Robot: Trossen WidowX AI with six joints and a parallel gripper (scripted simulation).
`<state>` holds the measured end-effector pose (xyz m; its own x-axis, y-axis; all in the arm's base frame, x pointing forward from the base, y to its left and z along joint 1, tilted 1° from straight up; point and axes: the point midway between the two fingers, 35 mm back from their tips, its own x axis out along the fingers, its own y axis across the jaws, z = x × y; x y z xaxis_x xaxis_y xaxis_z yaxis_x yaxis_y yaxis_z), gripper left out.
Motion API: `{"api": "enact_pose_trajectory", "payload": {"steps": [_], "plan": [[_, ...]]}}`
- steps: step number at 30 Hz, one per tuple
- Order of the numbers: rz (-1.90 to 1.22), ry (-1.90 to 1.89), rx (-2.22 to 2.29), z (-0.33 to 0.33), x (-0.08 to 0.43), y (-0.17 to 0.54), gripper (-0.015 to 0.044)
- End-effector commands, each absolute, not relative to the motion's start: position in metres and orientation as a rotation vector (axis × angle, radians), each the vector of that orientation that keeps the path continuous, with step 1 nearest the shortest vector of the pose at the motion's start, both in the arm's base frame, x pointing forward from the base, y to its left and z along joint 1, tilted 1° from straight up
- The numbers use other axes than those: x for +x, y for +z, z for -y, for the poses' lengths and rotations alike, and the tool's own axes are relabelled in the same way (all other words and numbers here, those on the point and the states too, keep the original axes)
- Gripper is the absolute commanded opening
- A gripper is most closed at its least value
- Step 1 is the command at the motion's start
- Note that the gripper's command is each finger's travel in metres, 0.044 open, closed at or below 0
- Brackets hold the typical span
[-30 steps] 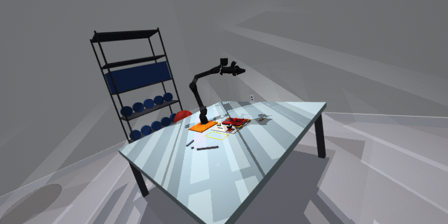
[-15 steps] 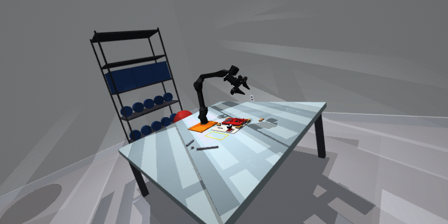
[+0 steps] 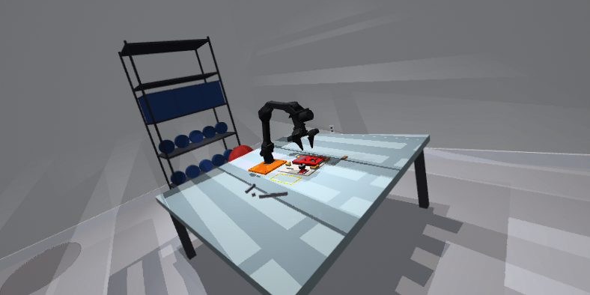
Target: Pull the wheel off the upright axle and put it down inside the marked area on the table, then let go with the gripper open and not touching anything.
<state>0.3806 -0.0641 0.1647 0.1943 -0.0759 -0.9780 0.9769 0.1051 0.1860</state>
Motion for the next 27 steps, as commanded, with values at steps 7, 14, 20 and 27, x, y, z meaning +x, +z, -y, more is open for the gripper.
{"api": "enact_pose_trajectory", "payload": {"steps": [7,14,20,27], "plan": [[-1.07,-1.329,1.356,0.099,0.353,0.146,0.03],[-1.069,-1.33,1.355,0.106,0.347,0.146,0.03],[-1.069,-1.33,1.355,0.106,0.348,0.137,0.03],[-1.069,-1.33,1.355,0.108,0.352,0.098,0.03]]}}
